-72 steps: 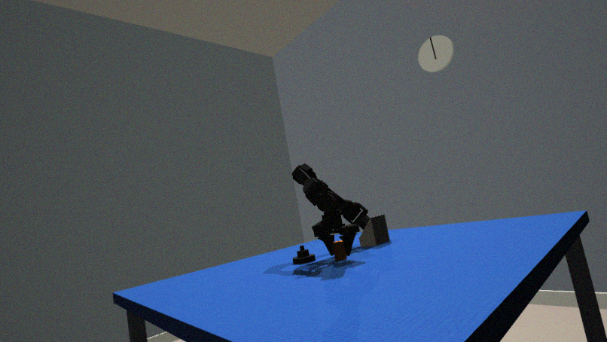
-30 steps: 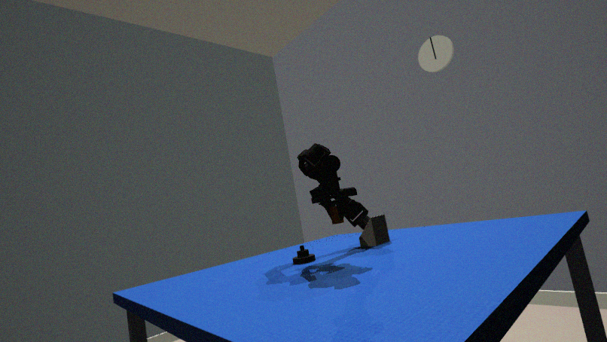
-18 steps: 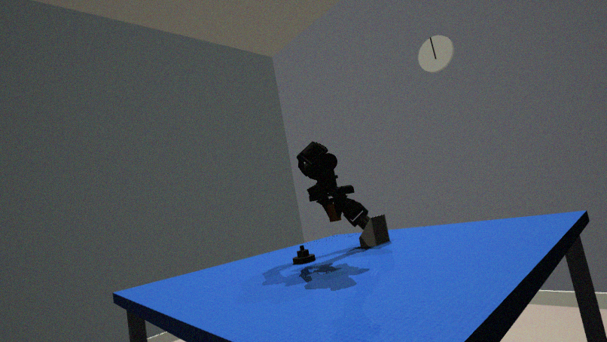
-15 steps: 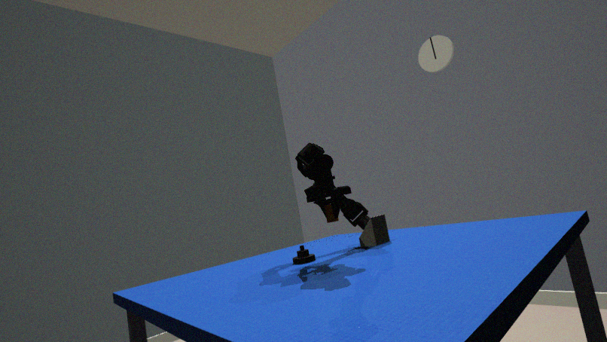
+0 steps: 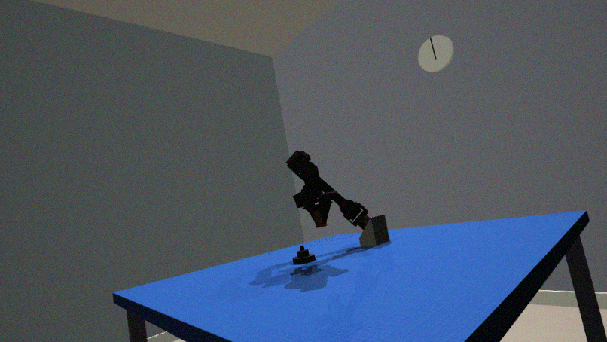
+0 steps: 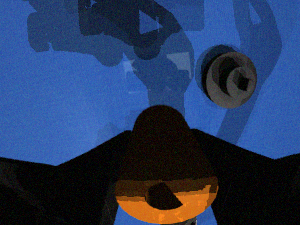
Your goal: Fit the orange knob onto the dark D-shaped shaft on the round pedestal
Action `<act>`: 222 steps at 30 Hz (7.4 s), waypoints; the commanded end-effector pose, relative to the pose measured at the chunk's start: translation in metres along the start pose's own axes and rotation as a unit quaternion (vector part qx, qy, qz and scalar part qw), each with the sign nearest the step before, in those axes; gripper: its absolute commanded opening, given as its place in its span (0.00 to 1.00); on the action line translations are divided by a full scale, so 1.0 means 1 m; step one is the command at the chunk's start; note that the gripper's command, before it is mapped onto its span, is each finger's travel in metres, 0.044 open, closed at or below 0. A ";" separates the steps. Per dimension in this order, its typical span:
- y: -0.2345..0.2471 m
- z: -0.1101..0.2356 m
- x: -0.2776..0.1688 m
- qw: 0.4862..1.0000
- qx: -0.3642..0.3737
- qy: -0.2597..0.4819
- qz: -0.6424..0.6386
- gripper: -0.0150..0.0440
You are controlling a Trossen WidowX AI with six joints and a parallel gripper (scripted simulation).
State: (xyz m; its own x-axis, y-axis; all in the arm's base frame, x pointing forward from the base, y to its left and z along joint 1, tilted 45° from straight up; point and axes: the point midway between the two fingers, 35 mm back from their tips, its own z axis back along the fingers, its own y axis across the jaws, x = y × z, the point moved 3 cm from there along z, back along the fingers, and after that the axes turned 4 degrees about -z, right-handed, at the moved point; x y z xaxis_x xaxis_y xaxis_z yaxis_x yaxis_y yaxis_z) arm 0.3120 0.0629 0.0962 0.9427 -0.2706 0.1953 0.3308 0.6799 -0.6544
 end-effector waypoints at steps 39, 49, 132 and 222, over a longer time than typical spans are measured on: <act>-0.108 -0.036 0.033 1.000 -0.013 -0.006 -0.003 0.25; -0.109 -0.057 0.033 1.000 -0.014 -0.006 -0.003 0.25; -0.109 -0.052 0.036 1.000 -0.014 -0.006 -0.005 0.25; -0.110 -0.056 0.034 0.995 -0.014 -0.005 0.100 0.25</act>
State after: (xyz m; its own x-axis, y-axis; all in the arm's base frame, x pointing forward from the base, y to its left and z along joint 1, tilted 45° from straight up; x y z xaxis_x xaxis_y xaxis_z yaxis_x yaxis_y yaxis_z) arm 0.3047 -0.0588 0.1333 0.9893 -0.1292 0.0673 0.1391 0.7010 -0.6995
